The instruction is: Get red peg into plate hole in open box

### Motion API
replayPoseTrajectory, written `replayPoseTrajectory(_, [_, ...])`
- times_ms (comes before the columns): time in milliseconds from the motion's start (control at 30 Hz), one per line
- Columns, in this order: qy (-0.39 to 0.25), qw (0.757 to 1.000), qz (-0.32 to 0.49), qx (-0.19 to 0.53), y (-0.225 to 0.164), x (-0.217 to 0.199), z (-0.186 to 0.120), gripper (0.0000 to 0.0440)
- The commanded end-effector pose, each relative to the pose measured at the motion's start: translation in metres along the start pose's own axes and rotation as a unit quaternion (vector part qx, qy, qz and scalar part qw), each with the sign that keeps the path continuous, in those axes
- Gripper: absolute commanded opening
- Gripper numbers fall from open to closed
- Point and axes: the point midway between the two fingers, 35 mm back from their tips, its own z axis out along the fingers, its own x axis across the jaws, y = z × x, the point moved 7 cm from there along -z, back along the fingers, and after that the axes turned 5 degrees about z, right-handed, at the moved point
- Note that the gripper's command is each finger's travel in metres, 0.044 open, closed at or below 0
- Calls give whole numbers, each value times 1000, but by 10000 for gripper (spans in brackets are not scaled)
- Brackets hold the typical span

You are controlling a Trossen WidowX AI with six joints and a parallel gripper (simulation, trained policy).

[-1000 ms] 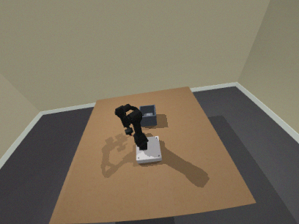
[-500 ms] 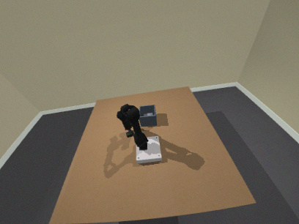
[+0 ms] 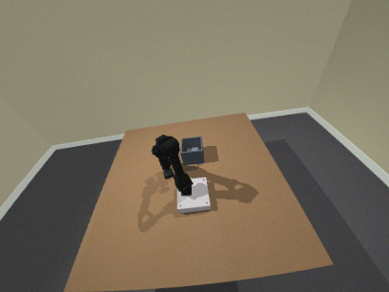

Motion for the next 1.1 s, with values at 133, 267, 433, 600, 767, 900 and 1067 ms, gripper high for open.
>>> replayPoseTrajectory(133, [33,999,10,24,-4,10,-18,0])
replayPoseTrajectory(267, [50,998,16,36,-6,14,-29,0])
replayPoseTrajectory(433, [74,996,20,50,-6,21,-47,0])
replayPoseTrajectory(600, [103,993,20,61,-6,28,-67,0])
replayPoseTrajectory(767, [132,989,17,66,-2,35,-90,0])
replayPoseTrajectory(900, [155,986,14,63,5,40,-108,0])
replayPoseTrajectory(1067, [179,982,11,55,17,44,-131,0])
